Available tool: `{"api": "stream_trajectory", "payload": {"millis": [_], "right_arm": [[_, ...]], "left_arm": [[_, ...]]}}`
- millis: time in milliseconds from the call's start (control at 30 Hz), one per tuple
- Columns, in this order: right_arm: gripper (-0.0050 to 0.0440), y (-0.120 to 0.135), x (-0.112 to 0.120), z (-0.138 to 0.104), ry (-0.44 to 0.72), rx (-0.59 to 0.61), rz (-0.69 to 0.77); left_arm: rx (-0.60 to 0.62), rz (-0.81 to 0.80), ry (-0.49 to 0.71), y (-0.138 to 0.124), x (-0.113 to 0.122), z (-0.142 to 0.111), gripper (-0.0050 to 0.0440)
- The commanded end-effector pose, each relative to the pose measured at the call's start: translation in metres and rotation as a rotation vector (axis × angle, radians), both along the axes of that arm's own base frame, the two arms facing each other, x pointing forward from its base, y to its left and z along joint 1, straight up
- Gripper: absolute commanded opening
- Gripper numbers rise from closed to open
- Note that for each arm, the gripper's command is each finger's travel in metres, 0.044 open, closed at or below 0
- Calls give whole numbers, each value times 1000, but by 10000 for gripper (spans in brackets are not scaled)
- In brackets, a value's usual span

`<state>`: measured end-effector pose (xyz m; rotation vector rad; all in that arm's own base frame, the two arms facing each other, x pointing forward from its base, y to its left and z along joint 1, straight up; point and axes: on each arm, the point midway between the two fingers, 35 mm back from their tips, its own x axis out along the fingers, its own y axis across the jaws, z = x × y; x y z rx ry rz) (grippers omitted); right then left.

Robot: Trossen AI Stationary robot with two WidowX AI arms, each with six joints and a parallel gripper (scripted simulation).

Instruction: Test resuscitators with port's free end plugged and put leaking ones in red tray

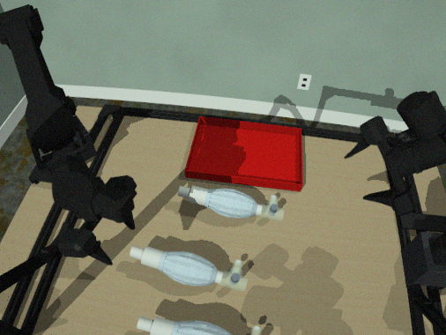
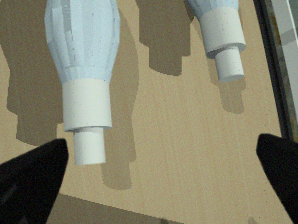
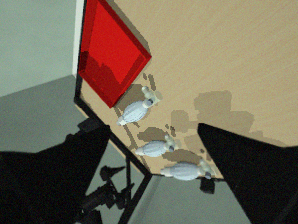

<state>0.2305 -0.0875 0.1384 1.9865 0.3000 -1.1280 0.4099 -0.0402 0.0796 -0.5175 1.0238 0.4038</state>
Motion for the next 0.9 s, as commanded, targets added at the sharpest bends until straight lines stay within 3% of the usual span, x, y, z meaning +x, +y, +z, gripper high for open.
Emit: {"api": "stream_trajectory", "payload": {"millis": [0, 133, 467, 700, 867], "right_arm": [[440, 6, 3, -8, 53, -131, 204], [440, 8, 5, -5, 44, -147, 231], [440, 57, 29, -29, 166, -674, 1093], [440, 59, 31, -26, 152, -691, 1111], [440, 84, 36, -40, 189, -957, 1512]], "left_arm": [[72, 40, -3, 17, -6, 2, 440], [67, 46, -3, 17, -4, 0, 440], [275, 173, 4, 67, -19, 4, 440], [260, 169, 0, 64, -15, 4, 440], [260, 169, 0, 64, -15, 4, 440]]}}
